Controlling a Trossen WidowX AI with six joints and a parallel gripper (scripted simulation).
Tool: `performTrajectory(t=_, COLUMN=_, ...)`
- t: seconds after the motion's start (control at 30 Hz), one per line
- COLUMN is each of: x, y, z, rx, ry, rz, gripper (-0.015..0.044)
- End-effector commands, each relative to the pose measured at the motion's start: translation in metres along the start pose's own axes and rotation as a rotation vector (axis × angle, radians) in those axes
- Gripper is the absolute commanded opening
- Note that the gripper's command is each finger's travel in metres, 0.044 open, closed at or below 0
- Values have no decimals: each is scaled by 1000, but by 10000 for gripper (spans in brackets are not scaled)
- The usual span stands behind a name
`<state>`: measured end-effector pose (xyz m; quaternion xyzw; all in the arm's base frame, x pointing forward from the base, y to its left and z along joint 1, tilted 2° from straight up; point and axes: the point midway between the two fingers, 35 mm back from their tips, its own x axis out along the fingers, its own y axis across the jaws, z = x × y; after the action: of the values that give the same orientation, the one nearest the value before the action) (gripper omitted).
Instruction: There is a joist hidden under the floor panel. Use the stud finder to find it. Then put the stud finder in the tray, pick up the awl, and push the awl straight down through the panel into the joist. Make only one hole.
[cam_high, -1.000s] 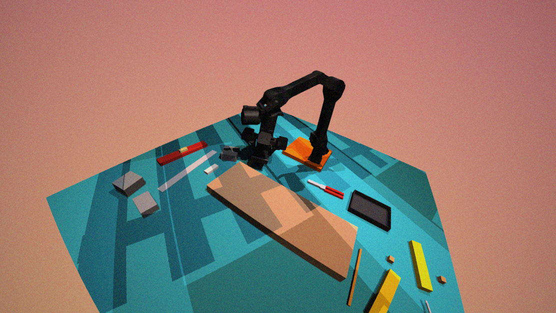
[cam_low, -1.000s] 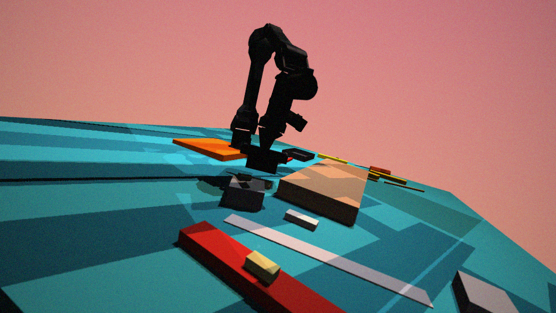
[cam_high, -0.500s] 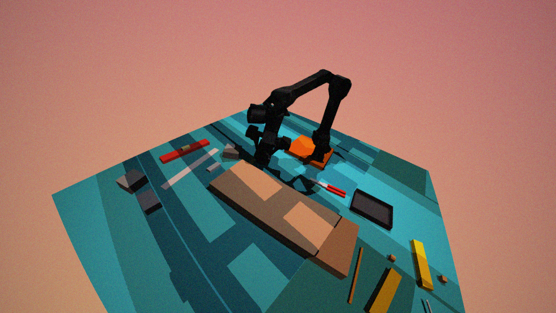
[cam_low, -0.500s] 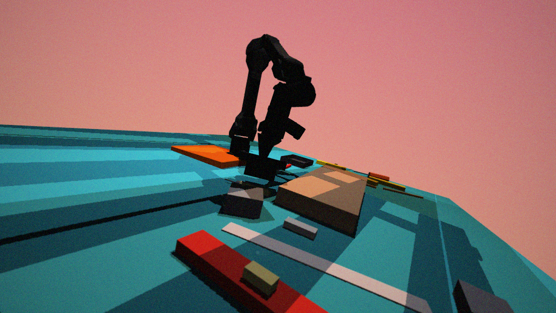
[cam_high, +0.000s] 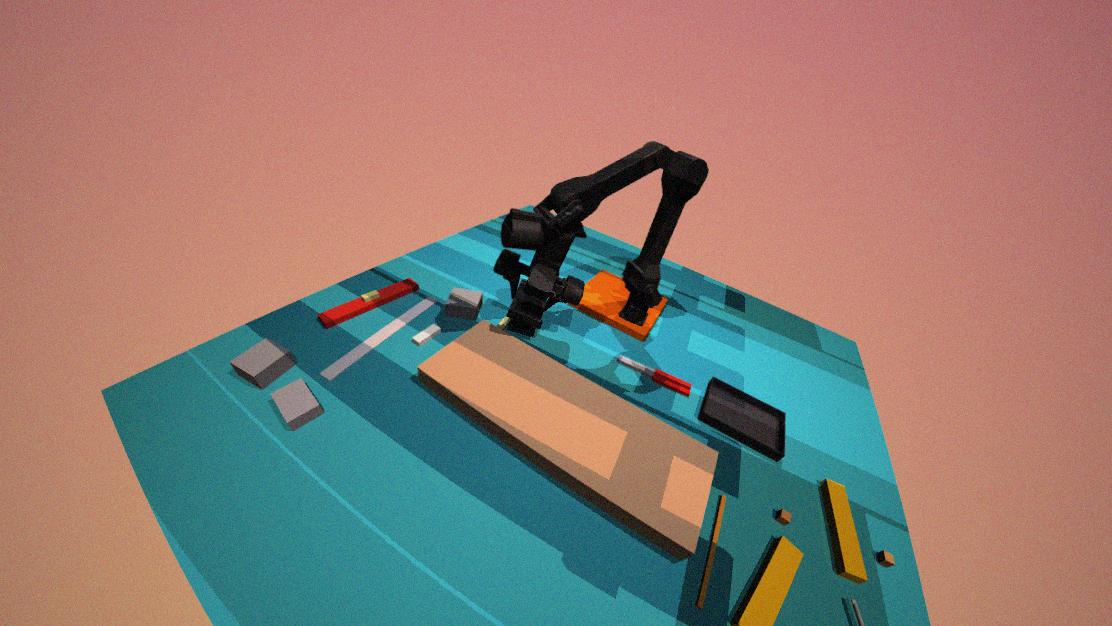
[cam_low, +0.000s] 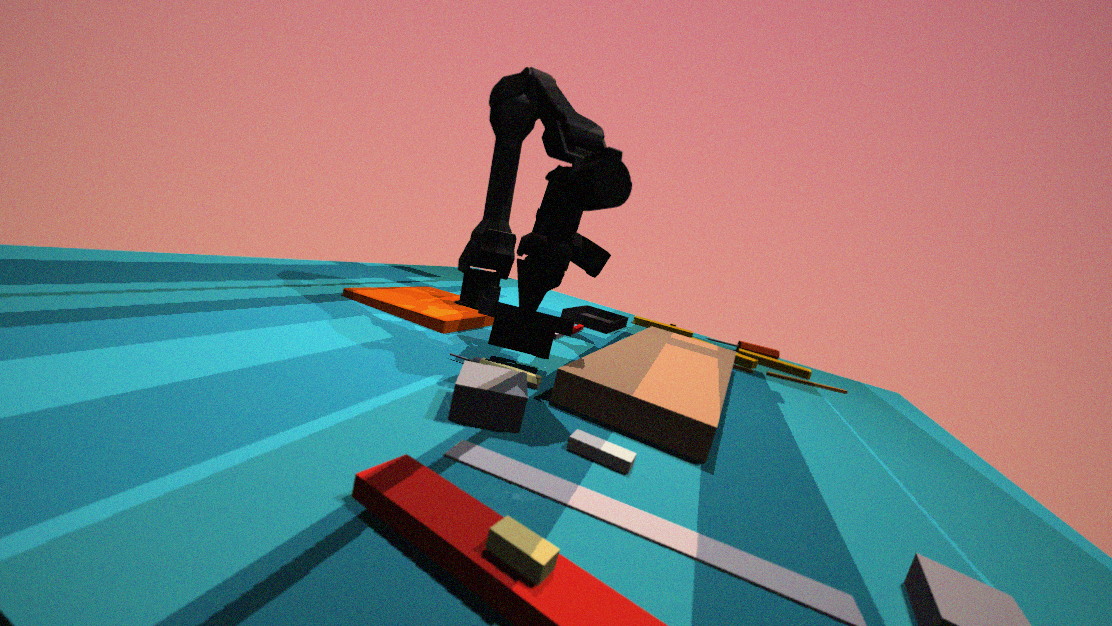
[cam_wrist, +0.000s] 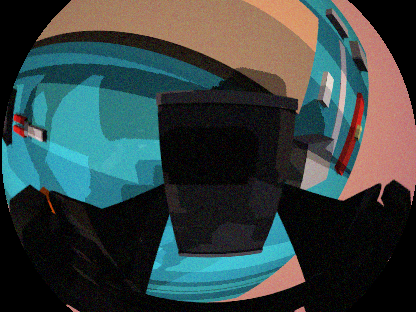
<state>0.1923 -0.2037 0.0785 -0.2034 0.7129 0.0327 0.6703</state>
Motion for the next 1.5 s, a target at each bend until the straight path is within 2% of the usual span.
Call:
performTrajectory(t=0.0, x=-4, y=-2, z=0, rx=10, ry=-5, rz=-38, gripper=0)
performTrajectory(t=1.47, x=-1, y=5, z=1, rx=23, ry=-1, rz=-271, gripper=0)
